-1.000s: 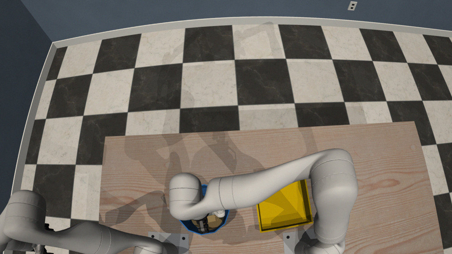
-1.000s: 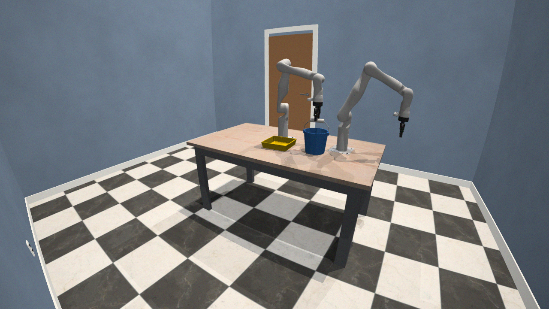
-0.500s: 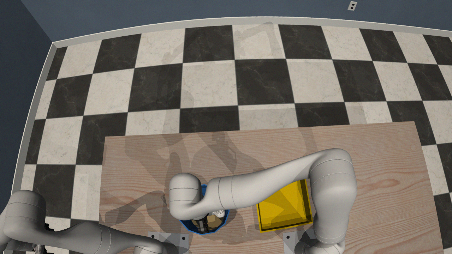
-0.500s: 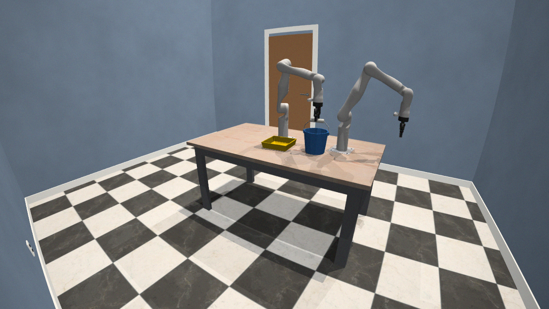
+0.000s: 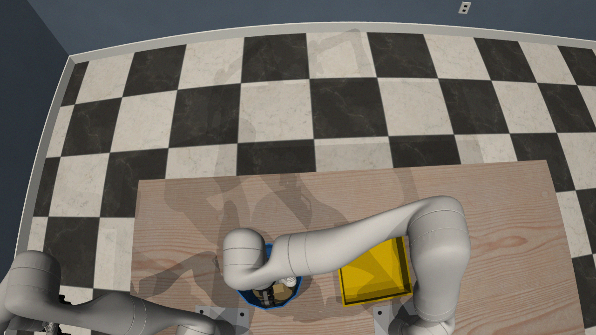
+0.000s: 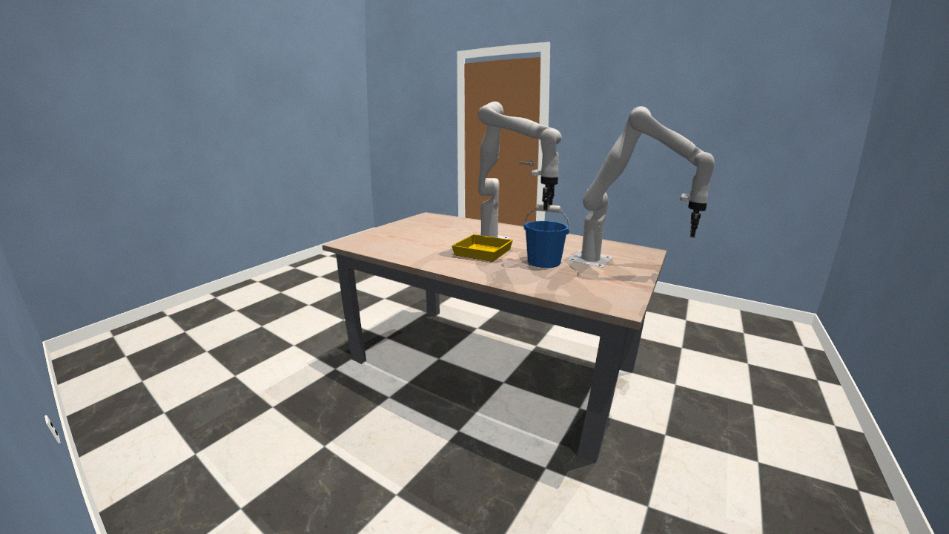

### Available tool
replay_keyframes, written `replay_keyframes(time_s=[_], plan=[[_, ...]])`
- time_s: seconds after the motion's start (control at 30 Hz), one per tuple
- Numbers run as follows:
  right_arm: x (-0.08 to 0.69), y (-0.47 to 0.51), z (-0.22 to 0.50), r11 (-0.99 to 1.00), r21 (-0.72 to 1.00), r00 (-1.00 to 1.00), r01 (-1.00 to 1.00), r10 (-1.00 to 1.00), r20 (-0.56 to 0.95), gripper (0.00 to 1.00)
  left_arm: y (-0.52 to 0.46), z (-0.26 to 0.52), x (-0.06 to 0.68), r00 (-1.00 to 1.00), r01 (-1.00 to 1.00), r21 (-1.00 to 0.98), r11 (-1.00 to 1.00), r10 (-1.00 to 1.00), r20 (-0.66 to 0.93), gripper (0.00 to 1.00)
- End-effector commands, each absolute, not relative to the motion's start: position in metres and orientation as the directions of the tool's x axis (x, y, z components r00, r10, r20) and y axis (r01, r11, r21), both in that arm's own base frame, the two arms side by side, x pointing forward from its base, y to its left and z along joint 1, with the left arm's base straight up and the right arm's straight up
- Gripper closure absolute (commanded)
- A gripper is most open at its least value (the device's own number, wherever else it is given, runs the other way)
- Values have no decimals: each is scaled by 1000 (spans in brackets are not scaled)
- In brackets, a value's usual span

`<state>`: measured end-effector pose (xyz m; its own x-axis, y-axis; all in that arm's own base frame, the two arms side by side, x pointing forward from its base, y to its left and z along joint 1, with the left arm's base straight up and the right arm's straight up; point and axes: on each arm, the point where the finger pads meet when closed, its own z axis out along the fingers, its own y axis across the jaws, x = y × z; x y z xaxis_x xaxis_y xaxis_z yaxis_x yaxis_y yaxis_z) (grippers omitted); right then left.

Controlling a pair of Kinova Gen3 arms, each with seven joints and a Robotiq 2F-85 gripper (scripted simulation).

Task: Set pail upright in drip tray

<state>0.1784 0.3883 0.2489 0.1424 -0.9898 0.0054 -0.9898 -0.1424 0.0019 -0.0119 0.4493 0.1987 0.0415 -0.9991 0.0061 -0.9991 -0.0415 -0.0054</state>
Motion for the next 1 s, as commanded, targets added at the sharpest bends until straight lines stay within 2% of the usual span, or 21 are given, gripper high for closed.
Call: replay_keyframes(time_s=[0.0,0.43,0.47,0.97], plan=[[181,389,247,-137,-4,137,-991,-991,4,2,450,200,-16,35,-999,0,-35,-999,0,2],[181,389,247,-137,-4,137,-991,-991,4,2,450,200,-16,35,-999,0,-35,-999,0,2],[181,389,247,-137,-4,137,-991,-991,4,903,450,200,-16,35,-999,0,-35,-999,0,2],[181,389,247,-137,-4,137,-991,-991,4,903,450,200,-16,35,-999,0,-35,-999,0,2]])
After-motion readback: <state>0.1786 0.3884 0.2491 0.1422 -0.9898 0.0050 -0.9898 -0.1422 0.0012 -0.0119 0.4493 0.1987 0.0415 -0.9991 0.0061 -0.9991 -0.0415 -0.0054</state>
